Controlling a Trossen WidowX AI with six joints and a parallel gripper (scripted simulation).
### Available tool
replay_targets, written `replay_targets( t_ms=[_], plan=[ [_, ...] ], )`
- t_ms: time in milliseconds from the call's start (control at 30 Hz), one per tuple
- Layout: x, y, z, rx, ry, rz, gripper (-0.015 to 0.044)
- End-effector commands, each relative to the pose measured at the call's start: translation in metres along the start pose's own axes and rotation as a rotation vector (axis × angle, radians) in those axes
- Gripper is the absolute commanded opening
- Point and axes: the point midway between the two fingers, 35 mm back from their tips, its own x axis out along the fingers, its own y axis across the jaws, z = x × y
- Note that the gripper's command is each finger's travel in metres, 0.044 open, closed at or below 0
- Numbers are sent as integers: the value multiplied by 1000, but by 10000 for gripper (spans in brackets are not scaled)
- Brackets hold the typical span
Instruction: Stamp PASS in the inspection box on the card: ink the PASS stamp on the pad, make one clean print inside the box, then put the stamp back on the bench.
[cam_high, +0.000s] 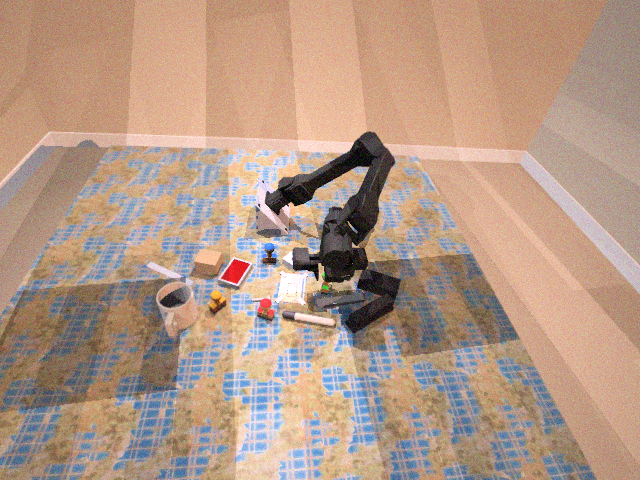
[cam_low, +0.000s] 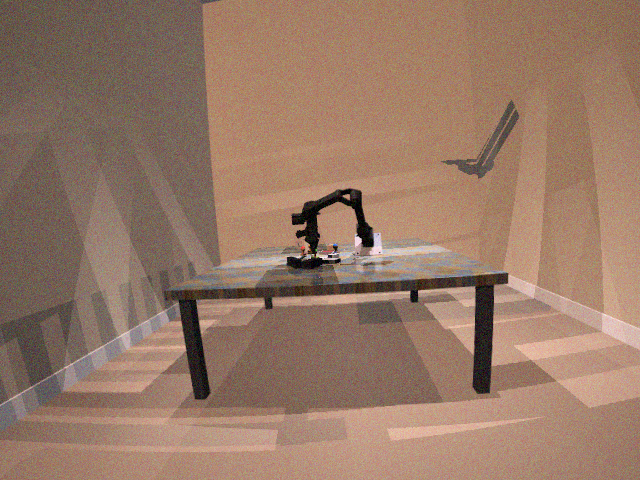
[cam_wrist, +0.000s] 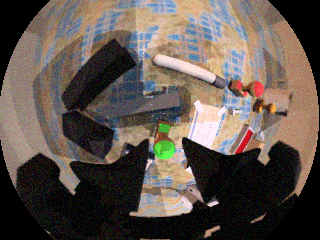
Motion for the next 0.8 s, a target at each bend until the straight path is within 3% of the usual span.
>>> replay_targets(
  t_ms=[0,433,533,767],
  plan=[
    [7,2,-2,1,0,5,216],
    [22,3,-4,1,0,8,216],
    [20,1,-3,0,1,4,138],
    [20,1,-3,0,1,4,91]
  ],
)
